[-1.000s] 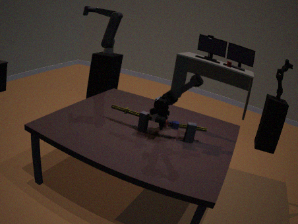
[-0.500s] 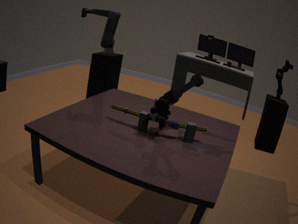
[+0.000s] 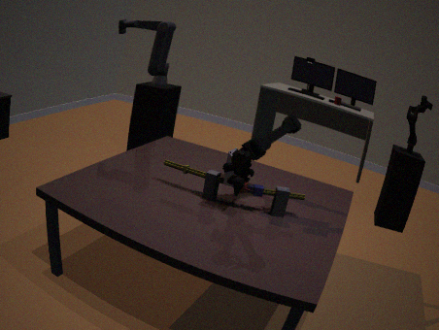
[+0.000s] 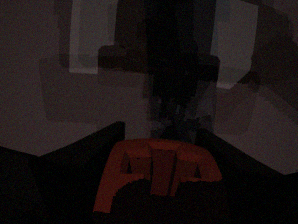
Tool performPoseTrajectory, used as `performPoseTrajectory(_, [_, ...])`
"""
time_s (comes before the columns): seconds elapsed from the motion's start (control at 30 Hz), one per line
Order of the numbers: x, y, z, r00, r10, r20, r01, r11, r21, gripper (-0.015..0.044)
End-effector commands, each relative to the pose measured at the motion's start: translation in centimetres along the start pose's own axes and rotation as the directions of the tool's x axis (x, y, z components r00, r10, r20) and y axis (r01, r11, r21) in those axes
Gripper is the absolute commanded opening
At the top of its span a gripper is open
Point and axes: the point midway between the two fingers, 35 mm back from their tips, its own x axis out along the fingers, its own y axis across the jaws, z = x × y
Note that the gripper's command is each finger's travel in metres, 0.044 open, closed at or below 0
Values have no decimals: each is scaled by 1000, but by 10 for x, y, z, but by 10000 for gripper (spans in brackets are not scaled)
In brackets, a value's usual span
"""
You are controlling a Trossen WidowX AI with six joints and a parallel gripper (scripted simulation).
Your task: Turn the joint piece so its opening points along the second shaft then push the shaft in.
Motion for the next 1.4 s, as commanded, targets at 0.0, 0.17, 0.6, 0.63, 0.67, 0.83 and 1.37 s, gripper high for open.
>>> performPoseTrajectory(0.0, [0,-1,0,1000,-1,1,1,1000,12,0])
performPoseTrajectory(0.17, [0,-1,0,1000,-1,1,1,1000,12,0])
performPoseTrajectory(0.6, [0,0,0,1000,0,1,0,1000,2,0])
performPoseTrajectory(0.63, [0,0,0,1000,0,1,0,1000,2,0])
performPoseTrajectory(0.67, [0,0,0,1000,0,1,0,1000,2,0])
performPoseTrajectory(0.83, [0,0,0,1000,0,1,0,1000,2,79])
performPoseTrajectory(1.37, [0,0,0,1000,0,1,0,1000,2,436])
